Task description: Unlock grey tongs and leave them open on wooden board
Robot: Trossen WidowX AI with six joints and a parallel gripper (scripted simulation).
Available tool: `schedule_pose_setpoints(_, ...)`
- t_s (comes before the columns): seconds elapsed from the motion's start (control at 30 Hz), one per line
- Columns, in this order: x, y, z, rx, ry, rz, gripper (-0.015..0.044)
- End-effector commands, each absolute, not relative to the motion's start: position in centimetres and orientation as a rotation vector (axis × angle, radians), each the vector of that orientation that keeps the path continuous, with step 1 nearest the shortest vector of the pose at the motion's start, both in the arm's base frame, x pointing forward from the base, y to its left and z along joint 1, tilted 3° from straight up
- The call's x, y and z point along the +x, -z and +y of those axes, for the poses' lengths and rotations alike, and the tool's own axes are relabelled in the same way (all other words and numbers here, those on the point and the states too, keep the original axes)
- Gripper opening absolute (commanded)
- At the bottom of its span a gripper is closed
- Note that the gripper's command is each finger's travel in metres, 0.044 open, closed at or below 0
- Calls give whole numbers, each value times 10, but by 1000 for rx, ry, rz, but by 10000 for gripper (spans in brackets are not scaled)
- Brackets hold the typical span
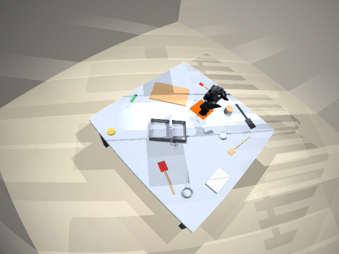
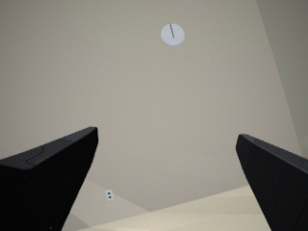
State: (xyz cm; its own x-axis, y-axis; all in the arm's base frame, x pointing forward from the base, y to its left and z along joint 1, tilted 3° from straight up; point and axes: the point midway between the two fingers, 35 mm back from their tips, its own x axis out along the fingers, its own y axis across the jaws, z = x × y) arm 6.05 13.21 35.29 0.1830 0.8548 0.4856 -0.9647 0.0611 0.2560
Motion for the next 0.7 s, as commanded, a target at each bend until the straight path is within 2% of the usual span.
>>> schedule_pose_setpoints(0.0,63,-354,132,594,-1385,-229,374)
schedule_pose_setpoints(0.13,95,-363,130,618,-1276,-229,269)
schedule_pose_setpoints(0.17,109,-367,128,619,-1223,-233,260)
schedule_pose_setpoints(0.4,229,-364,109,515,-760,-126,260)
schedule_pose_setpoints(0.67,335,-292,75,120,-332,235,260)
